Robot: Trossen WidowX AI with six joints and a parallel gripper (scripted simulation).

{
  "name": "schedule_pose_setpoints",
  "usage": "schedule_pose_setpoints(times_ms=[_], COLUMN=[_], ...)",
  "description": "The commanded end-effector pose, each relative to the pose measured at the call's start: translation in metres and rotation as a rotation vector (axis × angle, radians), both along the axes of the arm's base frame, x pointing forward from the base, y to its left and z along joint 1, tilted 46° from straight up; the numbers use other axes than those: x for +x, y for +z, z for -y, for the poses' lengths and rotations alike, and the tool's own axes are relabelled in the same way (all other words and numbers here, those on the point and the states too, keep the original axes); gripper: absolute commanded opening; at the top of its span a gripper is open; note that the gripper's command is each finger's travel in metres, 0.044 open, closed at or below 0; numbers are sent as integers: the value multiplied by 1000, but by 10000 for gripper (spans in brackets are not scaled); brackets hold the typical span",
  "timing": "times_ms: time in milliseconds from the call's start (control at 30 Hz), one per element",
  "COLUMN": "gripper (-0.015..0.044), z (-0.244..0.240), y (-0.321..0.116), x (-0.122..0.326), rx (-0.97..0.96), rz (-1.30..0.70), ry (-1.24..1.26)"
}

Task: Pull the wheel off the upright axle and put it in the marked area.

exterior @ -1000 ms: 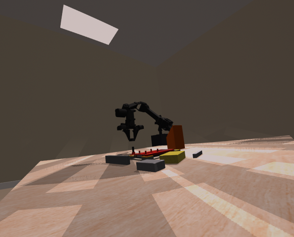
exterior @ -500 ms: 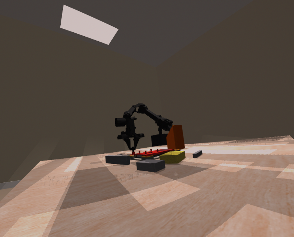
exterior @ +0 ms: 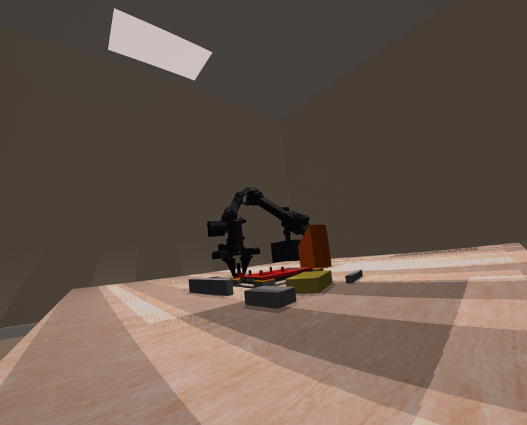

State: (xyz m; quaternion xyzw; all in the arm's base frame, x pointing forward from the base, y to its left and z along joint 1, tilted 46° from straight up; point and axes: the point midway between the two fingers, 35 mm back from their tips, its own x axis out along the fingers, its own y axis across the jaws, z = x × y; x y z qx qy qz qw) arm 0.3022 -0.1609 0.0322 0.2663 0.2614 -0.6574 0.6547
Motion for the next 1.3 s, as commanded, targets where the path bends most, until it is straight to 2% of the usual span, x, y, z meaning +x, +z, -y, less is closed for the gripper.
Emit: schedule_pose_setpoints(times_ms=[0, 100, 267, 367, 433, 533, 567, 700, 1267], gripper=[236, 300, 300, 300, 352, 431, 440, 440, 440], z=[-1, -6, -40, -43, -47, -78, -87, -104, -104], y=[0, 5, 37, 41, 35, 39, 41, 45, 45], x=[0, 1, 0, 0, -5, -38, -51, -82, -82], rx=[0, 2, 5, 5, 14, 20, 19, 9, 9], rz=[1, 1, 4, 4, 3, 1, 0, -1, -1], ry=[0, 1, 7, 8, 13, 11, 10, 8, 8])
